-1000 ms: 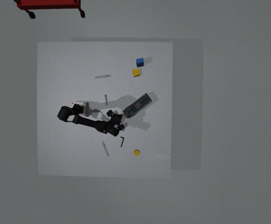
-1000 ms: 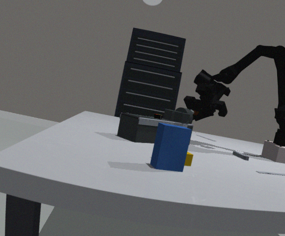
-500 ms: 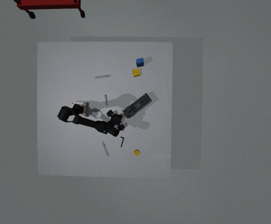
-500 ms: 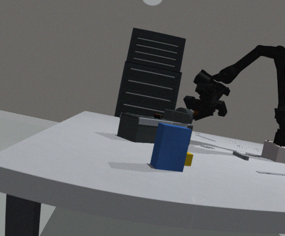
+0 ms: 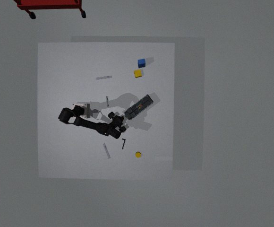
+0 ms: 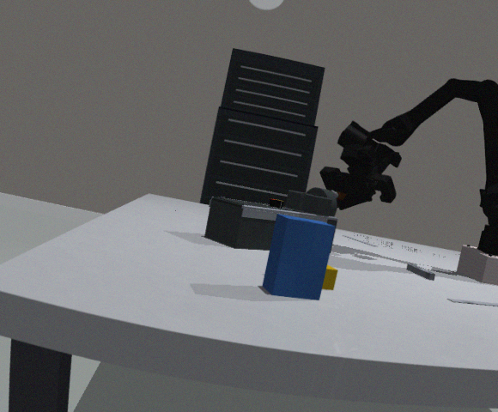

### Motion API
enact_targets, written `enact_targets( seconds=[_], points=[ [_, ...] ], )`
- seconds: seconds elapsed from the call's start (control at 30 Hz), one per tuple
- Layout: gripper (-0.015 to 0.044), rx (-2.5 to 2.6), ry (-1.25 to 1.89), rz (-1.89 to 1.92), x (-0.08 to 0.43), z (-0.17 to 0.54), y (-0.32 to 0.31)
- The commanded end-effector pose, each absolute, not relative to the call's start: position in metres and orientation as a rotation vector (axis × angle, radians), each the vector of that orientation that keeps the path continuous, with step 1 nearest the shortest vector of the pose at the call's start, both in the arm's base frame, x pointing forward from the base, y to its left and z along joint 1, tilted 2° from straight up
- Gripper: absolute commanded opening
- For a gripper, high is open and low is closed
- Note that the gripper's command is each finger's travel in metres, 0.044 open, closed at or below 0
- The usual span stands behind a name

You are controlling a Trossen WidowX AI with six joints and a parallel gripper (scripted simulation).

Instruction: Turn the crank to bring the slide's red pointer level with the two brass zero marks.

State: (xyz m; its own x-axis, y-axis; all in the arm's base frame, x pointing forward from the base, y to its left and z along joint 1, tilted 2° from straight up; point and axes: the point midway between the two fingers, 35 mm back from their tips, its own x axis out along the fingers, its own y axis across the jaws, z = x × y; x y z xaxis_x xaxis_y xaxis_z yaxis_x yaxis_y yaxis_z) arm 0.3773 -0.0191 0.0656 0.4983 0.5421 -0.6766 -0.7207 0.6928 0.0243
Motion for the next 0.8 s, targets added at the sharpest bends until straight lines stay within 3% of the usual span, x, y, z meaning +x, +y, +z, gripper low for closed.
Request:
enact_targets(
  seconds=[0.0, 0.77],
  points=[
    [0.0, -0.293, 0.698, 0.759, 0.3831, 0.0694, -0.0253],
    [0.0, -0.294, 0.698, 0.759, 0.3886, 0.0685, -0.0305]
  ],
)
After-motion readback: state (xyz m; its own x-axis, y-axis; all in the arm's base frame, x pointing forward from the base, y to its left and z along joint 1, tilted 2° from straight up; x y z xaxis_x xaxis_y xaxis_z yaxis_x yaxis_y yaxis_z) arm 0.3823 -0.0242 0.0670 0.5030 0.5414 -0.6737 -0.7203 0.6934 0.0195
